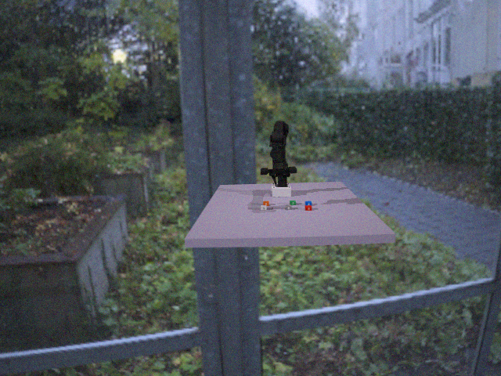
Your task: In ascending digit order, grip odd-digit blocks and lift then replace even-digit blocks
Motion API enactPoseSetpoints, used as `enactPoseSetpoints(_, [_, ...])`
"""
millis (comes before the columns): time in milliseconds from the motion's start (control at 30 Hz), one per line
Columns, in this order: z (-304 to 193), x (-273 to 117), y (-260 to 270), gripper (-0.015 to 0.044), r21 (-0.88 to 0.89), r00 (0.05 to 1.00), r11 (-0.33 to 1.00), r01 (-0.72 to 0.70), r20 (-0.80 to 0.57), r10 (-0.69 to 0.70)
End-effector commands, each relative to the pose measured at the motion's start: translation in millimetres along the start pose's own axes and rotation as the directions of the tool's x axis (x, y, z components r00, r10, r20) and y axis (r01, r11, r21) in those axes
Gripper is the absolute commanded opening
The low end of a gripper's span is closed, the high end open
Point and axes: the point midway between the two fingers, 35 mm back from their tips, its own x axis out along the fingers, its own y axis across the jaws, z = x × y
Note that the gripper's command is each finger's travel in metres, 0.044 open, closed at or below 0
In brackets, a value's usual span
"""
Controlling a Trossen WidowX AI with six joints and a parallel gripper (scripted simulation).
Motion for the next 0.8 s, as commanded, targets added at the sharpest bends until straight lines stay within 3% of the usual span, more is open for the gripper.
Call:
enactPoseSetpoints(0, [8, 1, 61, 0.0120, -0.003, 1.000, 1.000, -0.011, -0.005, 0.011])
enactPoseSetpoints(200, [3, 4, 144, 0.0120, 0.019, 1.000, 1.000, 0.002, -0.015, -0.001])
enactPoseSetpoints(433, [1, 4, 153, 0.0120, 0.022, 1.000, 1.000, 0.003, -0.016, -0.003])
enactPoseSetpoints(500, [2, 15, 153, 0.0172, 0.022, 1.000, 1.000, 0.003, -0.016, -0.003])
enactPoseSetpoints(633, [1, 75, 153, 0.0278, 0.022, 1.000, 1.000, 0.003, -0.016, -0.003])
enactPoseSetpoints(767, [0, 85, 153, 0.0383, 0.022, 1.000, 1.000, 0.003, -0.016, -0.003])
